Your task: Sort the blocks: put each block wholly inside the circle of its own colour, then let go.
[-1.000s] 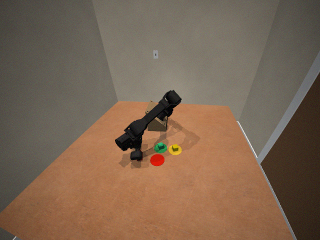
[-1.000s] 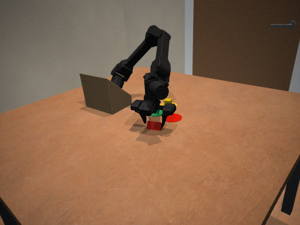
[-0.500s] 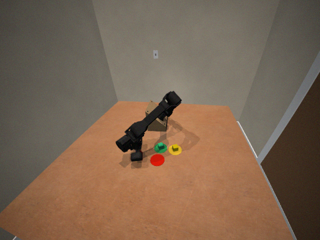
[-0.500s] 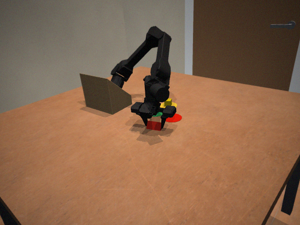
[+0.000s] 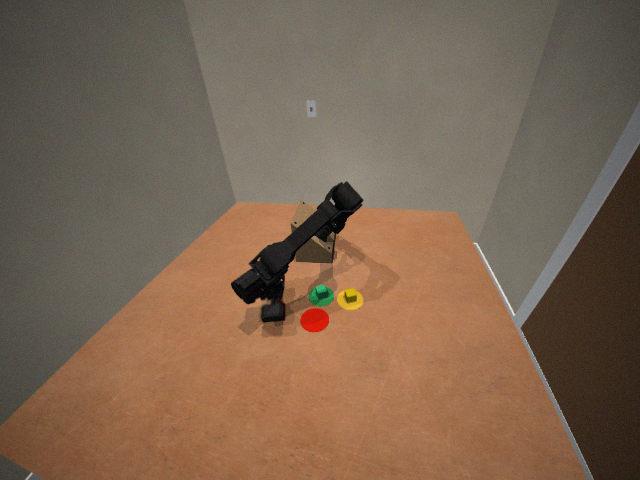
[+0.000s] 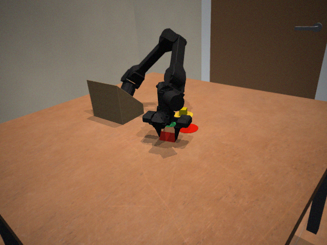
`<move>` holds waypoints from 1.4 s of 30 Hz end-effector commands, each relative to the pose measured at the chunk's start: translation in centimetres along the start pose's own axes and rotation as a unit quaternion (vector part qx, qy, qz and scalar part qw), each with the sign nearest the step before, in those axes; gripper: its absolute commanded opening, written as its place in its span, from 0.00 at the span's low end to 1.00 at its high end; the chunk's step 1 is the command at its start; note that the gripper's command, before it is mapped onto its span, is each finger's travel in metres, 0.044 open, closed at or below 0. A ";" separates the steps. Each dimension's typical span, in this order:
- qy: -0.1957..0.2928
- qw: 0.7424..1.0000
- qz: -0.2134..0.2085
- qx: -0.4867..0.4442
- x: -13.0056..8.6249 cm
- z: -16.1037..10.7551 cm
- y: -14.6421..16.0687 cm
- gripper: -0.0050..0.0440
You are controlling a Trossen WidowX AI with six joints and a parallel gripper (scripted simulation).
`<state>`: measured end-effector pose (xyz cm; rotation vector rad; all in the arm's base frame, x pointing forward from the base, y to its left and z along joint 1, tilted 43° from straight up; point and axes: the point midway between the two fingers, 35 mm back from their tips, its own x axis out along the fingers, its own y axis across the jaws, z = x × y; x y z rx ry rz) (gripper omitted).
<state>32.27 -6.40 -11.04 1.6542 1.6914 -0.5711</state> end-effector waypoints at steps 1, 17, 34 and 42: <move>-0.014 1.000 0.015 -0.014 -1.6 0.2 1.2 0.65; -0.018 1.000 0.015 -0.014 -6.6 0.4 1.4 0.65; -0.019 1.000 0.014 -0.014 -11.6 0.1 1.0 0.65; -0.020 1.000 0.013 -0.015 -13.2 -0.1 0.8 0.65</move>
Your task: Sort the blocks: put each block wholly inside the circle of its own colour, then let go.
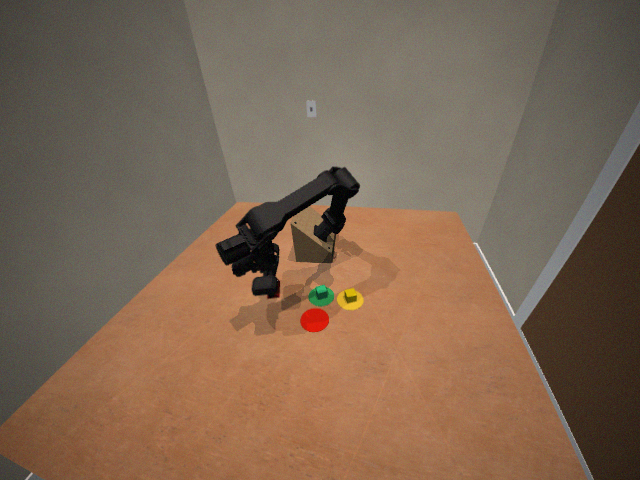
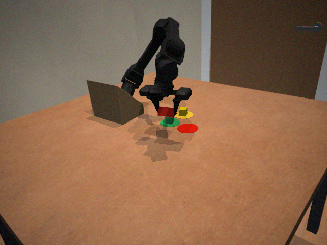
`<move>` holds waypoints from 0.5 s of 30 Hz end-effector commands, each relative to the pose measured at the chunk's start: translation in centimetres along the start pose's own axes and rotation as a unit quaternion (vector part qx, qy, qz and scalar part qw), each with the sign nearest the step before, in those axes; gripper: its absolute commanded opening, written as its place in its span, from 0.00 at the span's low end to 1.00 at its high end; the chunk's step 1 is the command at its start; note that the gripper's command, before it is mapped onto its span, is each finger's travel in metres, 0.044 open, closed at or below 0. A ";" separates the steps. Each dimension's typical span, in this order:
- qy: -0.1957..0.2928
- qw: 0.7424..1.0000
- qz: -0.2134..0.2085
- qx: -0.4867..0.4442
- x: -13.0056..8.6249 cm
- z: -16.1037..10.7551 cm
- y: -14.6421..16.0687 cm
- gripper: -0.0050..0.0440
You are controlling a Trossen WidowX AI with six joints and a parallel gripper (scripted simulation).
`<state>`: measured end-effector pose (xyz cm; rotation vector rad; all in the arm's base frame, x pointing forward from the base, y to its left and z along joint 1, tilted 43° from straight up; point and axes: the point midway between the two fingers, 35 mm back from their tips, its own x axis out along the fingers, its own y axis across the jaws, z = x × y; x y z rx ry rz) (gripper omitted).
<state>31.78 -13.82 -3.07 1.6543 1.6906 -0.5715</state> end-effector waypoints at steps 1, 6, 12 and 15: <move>-0.020 1.000 0.013 -0.015 -2.3 -0.2 0.7 0.65; -0.013 1.000 0.012 -0.010 -1.6 -1.0 1.0 0.65; -0.013 1.000 0.011 -0.009 -1.2 -2.0 1.5 0.65; -0.014 1.000 0.011 -0.009 -0.9 -2.9 2.0 0.65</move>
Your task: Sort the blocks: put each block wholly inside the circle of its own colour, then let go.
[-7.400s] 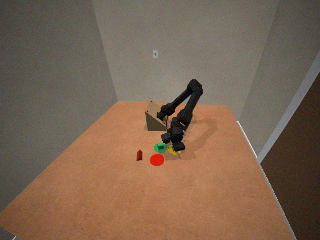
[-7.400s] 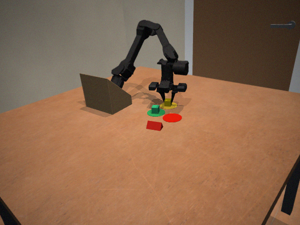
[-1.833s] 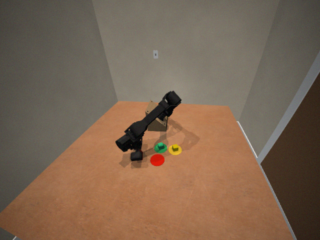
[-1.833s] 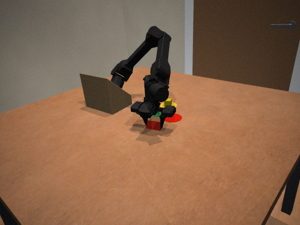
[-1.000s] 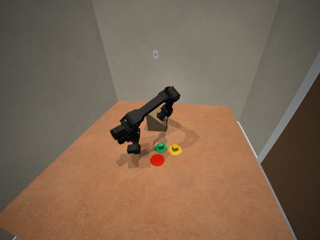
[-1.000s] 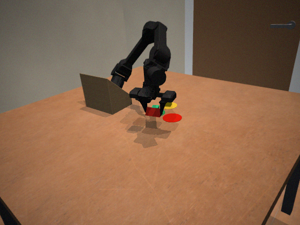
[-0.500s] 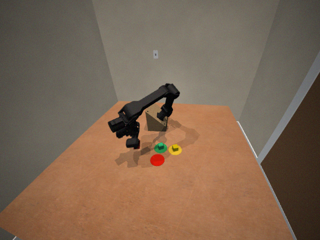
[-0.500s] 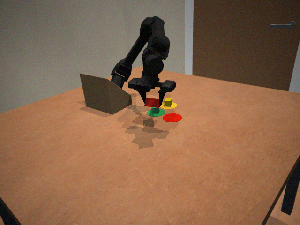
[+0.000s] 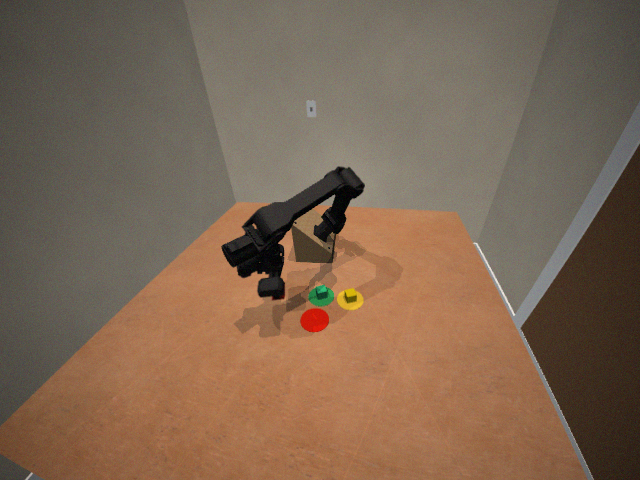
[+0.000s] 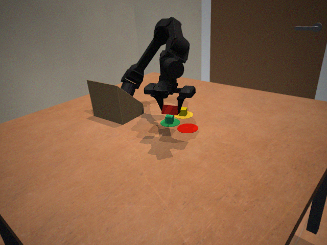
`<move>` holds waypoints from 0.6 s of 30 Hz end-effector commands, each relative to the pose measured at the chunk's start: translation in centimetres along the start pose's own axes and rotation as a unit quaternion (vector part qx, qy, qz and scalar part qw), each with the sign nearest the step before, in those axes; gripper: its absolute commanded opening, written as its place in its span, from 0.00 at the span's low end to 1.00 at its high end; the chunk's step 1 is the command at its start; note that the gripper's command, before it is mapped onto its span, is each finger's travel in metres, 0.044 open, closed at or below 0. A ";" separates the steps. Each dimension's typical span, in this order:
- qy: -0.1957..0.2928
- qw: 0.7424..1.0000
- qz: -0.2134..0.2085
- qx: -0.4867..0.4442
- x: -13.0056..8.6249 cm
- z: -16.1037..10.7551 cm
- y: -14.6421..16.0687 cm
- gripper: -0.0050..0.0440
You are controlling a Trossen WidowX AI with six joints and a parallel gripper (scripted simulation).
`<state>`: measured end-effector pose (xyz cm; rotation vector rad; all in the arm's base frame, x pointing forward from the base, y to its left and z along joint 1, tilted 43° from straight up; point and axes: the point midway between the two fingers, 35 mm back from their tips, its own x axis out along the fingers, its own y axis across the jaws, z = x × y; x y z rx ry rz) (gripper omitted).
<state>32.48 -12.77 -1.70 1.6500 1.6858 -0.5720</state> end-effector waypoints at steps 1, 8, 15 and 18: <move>-0.011 1.000 0.011 -0.007 -0.5 -1.6 1.1 0.65; -0.011 1.000 0.011 -0.007 0.2 -3.6 2.0 0.65; -0.010 1.000 0.011 -0.007 0.8 -5.1 2.5 0.65; -0.010 1.000 0.011 -0.007 1.2 -6.0 2.8 0.65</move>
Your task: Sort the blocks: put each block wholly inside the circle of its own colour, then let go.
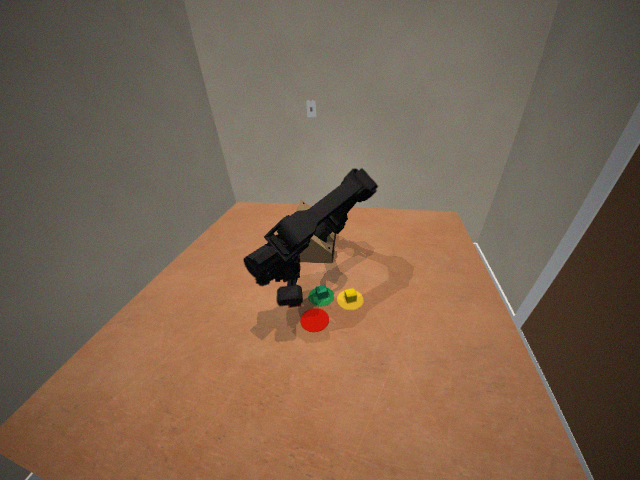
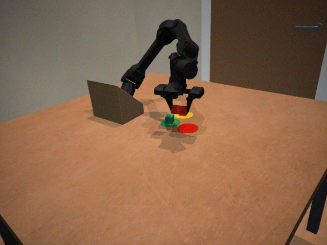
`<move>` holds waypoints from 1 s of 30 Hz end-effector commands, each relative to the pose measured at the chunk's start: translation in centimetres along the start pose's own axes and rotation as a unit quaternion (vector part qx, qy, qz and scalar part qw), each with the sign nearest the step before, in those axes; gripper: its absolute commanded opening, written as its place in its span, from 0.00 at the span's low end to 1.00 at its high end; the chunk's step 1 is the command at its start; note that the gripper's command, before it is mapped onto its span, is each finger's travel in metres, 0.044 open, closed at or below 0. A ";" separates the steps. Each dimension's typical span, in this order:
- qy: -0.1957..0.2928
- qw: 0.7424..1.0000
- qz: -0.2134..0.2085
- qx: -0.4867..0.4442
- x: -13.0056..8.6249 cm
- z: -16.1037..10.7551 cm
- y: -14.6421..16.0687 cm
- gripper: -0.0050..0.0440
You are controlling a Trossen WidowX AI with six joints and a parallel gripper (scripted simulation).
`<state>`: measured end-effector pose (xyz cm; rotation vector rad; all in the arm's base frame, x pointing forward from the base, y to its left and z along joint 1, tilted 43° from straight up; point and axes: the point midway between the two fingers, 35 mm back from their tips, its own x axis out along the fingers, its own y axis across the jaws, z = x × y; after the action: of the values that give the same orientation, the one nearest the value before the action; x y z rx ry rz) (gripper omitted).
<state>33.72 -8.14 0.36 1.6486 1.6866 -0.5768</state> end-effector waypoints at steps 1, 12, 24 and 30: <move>-0.008 1.000 0.012 -0.008 -0.4 -1.8 0.9 0.65; -0.005 1.000 0.013 -0.008 0.6 -4.5 1.5 0.65; 0.000 1.000 0.009 -0.005 2.0 -5.4 1.6 0.65; 0.001 1.000 0.008 -0.004 3.3 -5.4 1.6 0.65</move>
<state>34.32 -2.25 1.88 1.6495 1.6878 -0.5665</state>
